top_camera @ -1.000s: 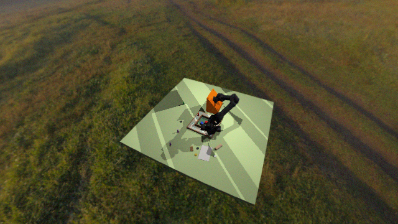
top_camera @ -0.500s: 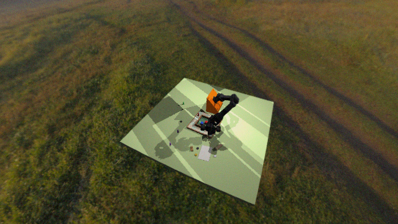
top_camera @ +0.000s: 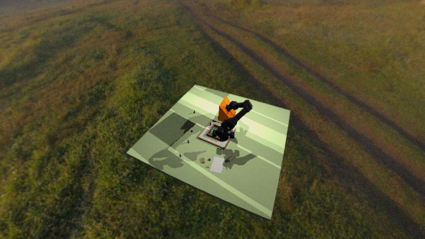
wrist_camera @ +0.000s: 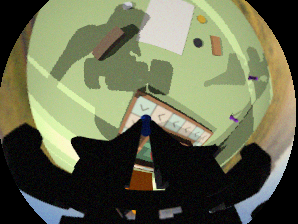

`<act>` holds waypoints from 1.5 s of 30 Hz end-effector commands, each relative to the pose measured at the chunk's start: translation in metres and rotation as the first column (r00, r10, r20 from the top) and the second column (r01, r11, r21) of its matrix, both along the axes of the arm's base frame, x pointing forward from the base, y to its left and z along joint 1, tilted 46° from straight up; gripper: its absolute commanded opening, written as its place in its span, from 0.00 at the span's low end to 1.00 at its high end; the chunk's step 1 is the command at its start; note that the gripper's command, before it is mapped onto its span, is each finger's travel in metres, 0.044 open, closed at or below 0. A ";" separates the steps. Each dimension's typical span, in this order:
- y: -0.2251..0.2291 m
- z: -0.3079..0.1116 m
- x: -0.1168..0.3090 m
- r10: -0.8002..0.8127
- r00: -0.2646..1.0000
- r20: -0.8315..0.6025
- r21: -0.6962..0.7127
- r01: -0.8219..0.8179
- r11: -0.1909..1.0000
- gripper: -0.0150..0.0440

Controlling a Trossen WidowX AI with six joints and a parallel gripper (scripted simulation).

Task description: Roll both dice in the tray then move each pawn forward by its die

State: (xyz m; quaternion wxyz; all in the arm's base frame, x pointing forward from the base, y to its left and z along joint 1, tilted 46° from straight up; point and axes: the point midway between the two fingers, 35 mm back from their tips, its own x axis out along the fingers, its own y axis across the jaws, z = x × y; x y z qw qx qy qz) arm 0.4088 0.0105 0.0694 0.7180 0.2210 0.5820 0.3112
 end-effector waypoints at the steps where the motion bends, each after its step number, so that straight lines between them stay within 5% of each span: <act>1: -0.018 0.020 -0.004 0.006 1.000 0.004 -0.005 -0.006 1.000 0.25; 11: -0.040 0.046 -0.012 0.007 1.000 0.004 -0.002 -0.007 1.000 0.25; 45: 0.015 0.016 -0.088 0.006 1.000 0.001 0.000 -0.006 1.000 0.25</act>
